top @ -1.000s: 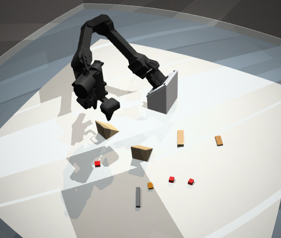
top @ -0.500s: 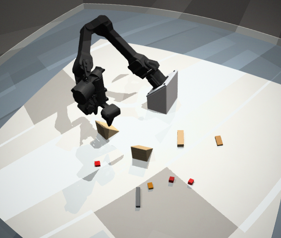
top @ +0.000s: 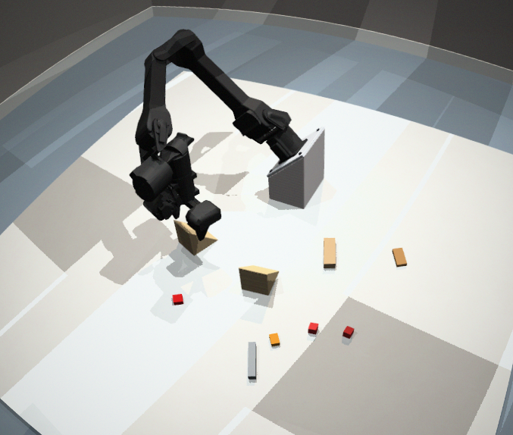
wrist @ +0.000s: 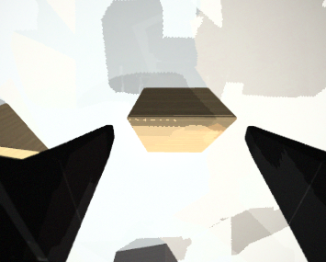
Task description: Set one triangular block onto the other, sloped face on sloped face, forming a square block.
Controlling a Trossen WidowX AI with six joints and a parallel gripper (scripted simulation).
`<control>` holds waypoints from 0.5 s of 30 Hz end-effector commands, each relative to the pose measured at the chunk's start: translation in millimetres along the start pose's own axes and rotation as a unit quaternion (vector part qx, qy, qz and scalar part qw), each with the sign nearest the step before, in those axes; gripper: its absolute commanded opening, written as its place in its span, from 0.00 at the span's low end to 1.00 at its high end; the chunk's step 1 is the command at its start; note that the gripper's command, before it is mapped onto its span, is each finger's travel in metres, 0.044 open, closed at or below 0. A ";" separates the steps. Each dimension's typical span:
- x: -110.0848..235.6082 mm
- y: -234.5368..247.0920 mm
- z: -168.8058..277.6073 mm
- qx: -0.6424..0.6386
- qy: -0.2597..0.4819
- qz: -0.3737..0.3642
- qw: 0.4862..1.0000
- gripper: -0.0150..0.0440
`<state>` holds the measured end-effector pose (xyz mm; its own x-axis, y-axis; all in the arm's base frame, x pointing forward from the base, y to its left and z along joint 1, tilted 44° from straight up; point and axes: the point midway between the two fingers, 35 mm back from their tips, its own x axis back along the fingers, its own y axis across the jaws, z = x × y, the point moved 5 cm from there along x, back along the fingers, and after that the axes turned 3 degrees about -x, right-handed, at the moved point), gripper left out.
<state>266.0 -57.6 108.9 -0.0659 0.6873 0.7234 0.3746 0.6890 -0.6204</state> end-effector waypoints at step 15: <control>-32.6 0.7 3.0 0.007 0.004 0.007 1.000 1.00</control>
<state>267.5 -74.2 91.7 -0.0665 0.6912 0.7196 0.3749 0.6856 -0.6240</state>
